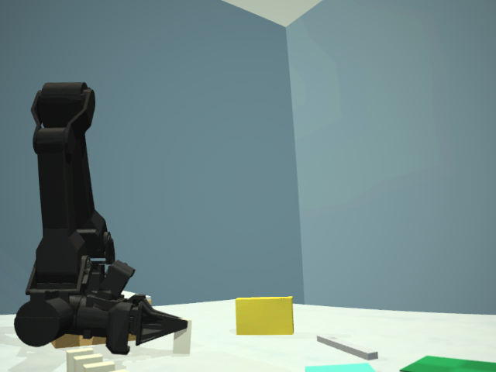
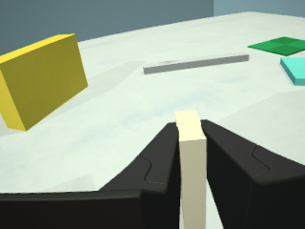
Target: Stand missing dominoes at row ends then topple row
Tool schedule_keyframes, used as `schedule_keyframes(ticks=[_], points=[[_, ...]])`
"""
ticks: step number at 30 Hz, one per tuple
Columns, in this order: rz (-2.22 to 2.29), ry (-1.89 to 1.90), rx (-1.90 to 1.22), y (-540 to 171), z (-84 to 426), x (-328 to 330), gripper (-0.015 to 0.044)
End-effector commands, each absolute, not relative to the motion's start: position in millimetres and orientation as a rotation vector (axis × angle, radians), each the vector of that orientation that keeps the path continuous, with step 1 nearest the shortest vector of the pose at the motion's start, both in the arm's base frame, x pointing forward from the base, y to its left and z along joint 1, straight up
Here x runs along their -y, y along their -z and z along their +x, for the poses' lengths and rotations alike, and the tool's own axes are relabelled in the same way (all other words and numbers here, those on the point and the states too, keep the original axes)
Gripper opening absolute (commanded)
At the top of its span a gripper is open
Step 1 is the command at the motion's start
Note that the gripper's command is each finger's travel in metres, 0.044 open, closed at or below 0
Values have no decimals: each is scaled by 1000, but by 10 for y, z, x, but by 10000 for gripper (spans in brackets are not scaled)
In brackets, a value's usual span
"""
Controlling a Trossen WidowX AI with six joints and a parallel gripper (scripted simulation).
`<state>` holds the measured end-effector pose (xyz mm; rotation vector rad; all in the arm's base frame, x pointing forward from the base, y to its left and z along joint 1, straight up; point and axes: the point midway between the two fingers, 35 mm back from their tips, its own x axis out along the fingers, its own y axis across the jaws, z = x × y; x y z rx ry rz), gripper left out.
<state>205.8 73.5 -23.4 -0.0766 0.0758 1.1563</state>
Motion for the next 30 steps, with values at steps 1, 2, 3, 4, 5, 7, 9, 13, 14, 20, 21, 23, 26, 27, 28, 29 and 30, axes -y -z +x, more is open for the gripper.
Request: schedule_keyframes(ticks=[1, 2, 3, 4, 5, 7, 9, 13, 14, 20, 21, 23, 26, 27, 28, 29, 30], points=[[-68, -1157, -74, 236, 2045, -744, 28], [-68, -1157, -74, 236, 2045, -744, 28], [-68, -1157, -74, 236, 2045, -744, 28], [-68, -1157, -74, 236, 2045, -744, 28], [-68, -1157, -74, 236, 2045, -744, 28], [-68, -1157, -74, 236, 2045, -744, 28], [-68, -1157, -74, 236, 2045, -744, 81], [-68, -1157, -74, 236, 2045, -744, 186], [-68, -1157, -74, 236, 2045, -744, 212], [-68, -1157, -74, 236, 2045, -744, 369], [-68, -1157, -74, 236, 2045, -744, 396], [-68, -1157, -74, 226, 2047, -743, 440], [-70, -1157, -75, 82, 2063, -736, 440], [-71, -1156, -75, 18, 2066, -735, 440], [-72, -1156, -75, -45, 2066, -735, 440], [-73, -1156, -75, -108, 2063, -736, 440], [-73, -1156, -75, -169, 2058, -738, 440]])
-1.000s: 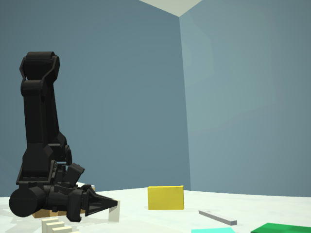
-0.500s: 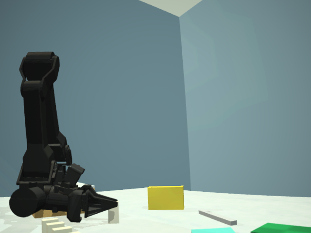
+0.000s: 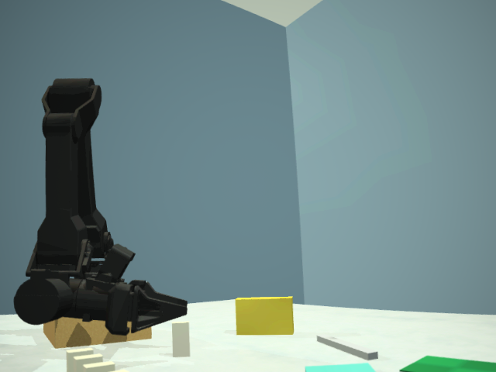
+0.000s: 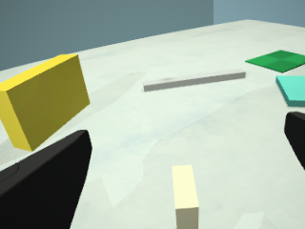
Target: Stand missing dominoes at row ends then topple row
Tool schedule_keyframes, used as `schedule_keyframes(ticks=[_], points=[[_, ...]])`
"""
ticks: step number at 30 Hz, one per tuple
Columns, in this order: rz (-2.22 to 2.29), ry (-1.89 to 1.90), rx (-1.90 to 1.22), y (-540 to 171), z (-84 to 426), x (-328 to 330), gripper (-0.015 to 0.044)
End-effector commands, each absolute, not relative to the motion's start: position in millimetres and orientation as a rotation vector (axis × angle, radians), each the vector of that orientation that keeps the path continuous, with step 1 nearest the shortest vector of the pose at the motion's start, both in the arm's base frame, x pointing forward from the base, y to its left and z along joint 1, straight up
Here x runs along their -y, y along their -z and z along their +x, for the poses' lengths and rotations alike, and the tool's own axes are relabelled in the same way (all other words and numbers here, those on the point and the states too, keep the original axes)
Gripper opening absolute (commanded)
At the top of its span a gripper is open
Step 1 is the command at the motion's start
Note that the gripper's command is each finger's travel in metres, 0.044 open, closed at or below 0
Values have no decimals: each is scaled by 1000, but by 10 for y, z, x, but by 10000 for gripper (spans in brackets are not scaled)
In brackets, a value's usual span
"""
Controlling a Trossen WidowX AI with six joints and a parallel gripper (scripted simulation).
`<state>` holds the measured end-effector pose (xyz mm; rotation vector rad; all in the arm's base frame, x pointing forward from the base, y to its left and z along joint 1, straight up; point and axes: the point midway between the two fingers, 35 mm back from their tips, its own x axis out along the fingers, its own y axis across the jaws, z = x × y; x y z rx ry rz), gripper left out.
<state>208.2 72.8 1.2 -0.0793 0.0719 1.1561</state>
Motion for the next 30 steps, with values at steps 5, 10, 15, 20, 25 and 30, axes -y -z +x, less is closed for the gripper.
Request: schedule_keyframes(ticks=[5, 10, 15, 20, 25, 30], points=[[-70, -1159, -87, -251, 2050, -746, 440], [71, -1189, -455, -99, 2169, -836, 440], [209, -1043, -978, 9, 2293, -935, 440], [265, -692, -1359, -37, 2357, -986, 440], [255, -263, -1541, -216, 2370, -1000, 440], [275, 50, -1575, -437, 2264, -1004, 440]])
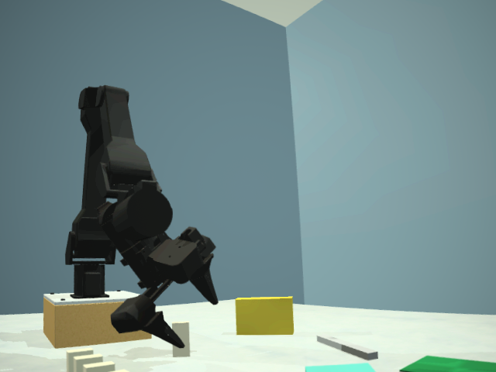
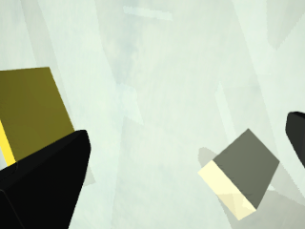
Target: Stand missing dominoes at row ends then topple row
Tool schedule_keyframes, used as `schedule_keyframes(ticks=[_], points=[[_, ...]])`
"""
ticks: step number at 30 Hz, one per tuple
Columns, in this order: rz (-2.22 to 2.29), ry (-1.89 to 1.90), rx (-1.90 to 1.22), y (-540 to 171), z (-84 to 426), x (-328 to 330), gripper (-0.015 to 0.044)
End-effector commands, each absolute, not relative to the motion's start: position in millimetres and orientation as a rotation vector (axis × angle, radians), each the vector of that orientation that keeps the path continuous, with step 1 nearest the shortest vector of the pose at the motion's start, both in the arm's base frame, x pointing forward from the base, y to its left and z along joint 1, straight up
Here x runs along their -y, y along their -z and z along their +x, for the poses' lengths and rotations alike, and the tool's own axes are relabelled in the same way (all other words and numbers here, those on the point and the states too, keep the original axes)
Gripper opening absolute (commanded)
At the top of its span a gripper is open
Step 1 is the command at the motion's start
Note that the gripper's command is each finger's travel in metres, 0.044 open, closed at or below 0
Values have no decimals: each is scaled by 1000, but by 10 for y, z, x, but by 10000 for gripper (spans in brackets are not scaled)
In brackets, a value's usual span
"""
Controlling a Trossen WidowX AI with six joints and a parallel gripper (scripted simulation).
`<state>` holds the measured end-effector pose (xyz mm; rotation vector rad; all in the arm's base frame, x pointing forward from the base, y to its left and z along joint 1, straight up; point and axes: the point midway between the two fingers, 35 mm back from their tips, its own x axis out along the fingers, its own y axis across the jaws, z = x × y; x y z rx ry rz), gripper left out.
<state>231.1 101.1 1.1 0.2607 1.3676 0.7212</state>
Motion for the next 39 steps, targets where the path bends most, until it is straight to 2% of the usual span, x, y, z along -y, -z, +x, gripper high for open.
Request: schedule_keyframes(ticks=[1, 6, 23, 32, 39], points=[[267, 106, -1567, -504, 2234, -1000, 440], [329, 307, -1523, -670, 2163, -982, 440], [331, 315, -1520, -678, 2159, -981, 440], [330, 315, -1521, -38, 2176, -983, 440], [330, 315, -1521, 18, 2176, -982, 440]])
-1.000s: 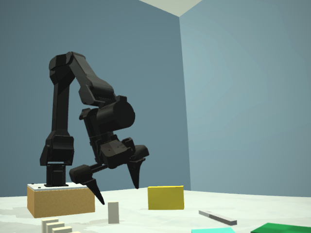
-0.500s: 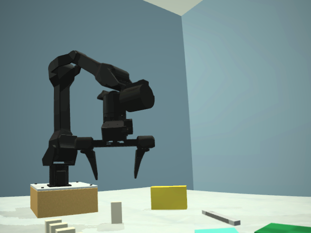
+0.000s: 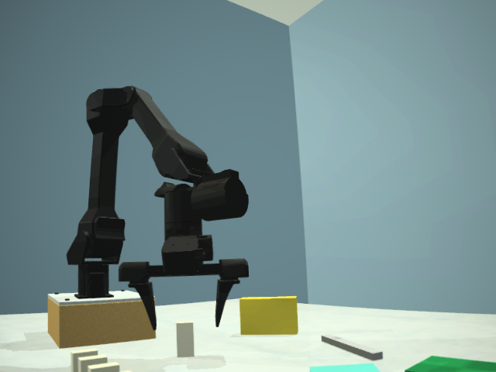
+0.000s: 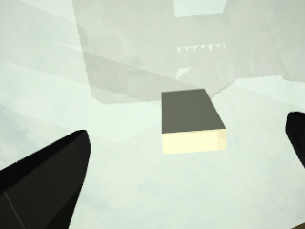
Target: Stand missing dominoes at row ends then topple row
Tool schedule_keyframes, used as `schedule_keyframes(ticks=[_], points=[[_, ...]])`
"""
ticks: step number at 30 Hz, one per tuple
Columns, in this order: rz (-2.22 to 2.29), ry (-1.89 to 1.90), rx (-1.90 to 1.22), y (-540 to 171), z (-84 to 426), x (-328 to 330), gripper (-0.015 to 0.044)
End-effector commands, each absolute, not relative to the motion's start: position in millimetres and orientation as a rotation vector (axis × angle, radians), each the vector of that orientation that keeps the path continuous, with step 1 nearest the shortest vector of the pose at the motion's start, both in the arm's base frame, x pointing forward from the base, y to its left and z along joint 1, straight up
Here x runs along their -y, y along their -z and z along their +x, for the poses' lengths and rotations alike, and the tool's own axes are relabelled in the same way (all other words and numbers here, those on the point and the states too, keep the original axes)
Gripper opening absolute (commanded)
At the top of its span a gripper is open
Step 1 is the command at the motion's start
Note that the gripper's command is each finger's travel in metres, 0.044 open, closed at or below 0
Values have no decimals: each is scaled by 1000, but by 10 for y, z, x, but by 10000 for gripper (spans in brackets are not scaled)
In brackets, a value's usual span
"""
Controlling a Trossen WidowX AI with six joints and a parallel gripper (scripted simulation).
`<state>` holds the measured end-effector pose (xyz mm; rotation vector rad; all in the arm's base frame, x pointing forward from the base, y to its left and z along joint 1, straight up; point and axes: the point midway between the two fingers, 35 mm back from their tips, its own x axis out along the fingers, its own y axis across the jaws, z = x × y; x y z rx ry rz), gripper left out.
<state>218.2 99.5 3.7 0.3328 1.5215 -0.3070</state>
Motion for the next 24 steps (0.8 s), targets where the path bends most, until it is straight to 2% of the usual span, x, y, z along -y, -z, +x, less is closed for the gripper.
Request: schedule_keyframes(ticks=[1, 8, 20, 21, 24], points=[[330, 315, -1521, 35, 2176, -983, 440], [330, 315, -1521, 127, 2177, -982, 440], [330, 315, -1521, 127, 2177, -982, 125], [330, 315, -1521, 127, 2177, -982, 107], [330, 315, -1521, 127, 2177, -982, 107]])
